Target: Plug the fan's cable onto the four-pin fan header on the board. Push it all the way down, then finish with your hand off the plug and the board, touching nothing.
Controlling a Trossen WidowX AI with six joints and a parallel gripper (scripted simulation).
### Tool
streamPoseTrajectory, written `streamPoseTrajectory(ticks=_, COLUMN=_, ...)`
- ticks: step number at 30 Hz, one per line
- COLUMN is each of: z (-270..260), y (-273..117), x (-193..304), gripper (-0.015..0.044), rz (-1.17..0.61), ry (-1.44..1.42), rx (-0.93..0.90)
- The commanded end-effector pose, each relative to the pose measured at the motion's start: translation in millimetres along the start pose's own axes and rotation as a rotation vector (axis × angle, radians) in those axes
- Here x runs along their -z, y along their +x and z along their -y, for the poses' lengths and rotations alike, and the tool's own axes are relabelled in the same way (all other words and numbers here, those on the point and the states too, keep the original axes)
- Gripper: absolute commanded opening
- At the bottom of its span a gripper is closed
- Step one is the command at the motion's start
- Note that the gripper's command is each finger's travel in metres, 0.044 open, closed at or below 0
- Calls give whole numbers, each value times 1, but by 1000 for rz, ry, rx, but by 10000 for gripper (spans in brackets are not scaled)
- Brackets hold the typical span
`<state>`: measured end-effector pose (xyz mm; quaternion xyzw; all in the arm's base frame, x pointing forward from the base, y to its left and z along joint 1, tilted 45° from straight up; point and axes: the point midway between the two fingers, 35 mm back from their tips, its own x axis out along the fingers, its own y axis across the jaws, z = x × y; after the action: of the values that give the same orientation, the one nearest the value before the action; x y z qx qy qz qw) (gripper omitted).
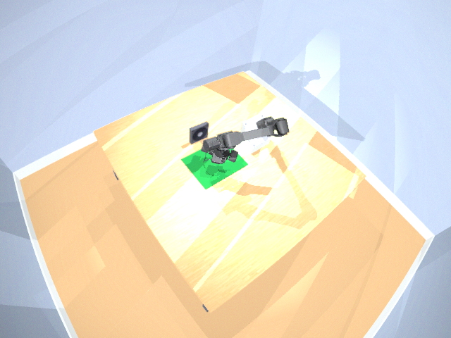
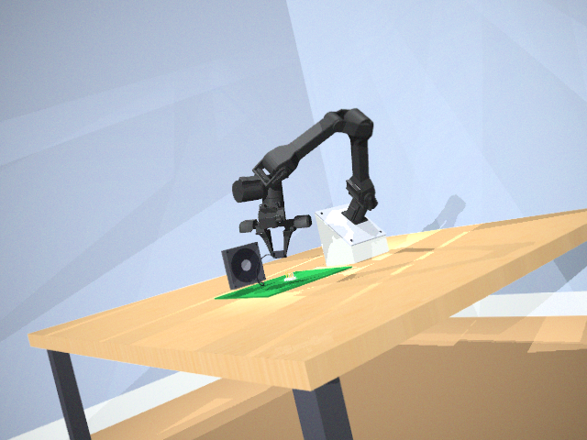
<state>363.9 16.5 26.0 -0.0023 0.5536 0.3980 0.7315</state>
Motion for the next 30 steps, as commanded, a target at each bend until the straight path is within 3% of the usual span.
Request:
streamPoseTrajectory(ticks=1, z=7, y=-2, x=-4, gripper=0, rz=10, ry=152, rx=-9)
streamPoseTrajectory(ticks=30, z=44, y=2, x=-18, gripper=0, rz=-6, ry=1151, rx=-94)
